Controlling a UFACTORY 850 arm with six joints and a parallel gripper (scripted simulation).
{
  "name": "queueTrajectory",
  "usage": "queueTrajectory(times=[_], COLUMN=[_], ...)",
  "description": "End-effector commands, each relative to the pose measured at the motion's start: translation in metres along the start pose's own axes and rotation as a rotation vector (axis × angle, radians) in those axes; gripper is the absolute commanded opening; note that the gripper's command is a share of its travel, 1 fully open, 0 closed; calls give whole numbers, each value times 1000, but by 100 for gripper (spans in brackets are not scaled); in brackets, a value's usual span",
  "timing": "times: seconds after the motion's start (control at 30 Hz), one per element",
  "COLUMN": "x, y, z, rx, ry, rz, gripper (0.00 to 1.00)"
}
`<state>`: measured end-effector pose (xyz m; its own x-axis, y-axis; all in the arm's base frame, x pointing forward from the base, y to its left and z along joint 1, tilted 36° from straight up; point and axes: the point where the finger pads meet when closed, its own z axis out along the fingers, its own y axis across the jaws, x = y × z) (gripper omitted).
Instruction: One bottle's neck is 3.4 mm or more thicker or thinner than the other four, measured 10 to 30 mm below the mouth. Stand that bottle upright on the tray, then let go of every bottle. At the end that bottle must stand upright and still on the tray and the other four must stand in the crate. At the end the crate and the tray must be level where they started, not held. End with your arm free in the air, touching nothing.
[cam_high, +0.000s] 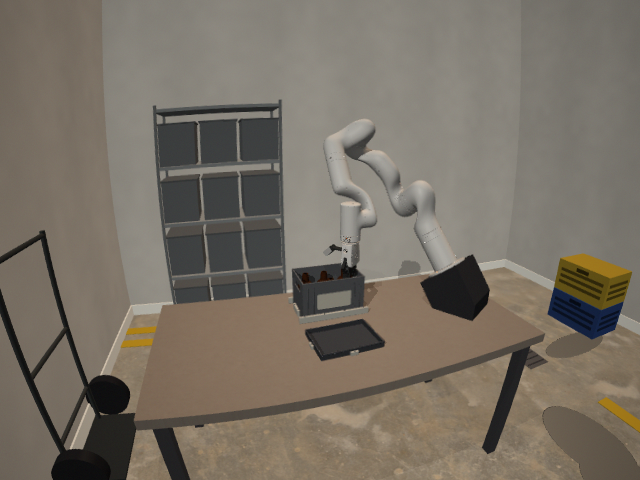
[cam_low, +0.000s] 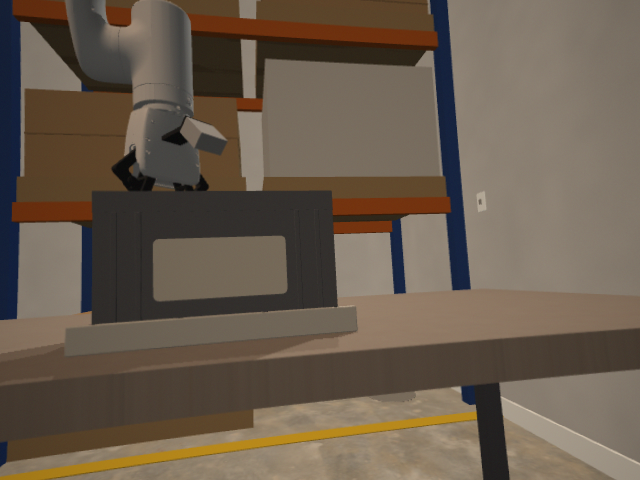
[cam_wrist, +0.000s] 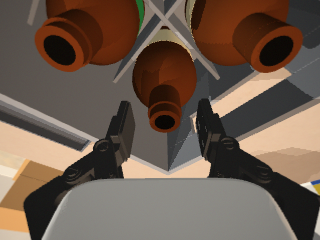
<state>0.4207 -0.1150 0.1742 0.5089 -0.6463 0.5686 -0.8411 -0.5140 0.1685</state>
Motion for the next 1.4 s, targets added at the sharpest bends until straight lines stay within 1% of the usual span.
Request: queueTrajectory(times=[0.0, 0.4, 0.97, 1.0, 1.37], x=[0, 0, 0, 0, 0], y=[0, -1, -1, -1, -1], z=[4, 8, 9, 9, 9], rx=[1, 1, 1, 1, 1], ry=[1, 1, 1, 1, 1], rz=[0, 0, 0, 0, 0], gripper=[65, 65, 65, 0, 0])
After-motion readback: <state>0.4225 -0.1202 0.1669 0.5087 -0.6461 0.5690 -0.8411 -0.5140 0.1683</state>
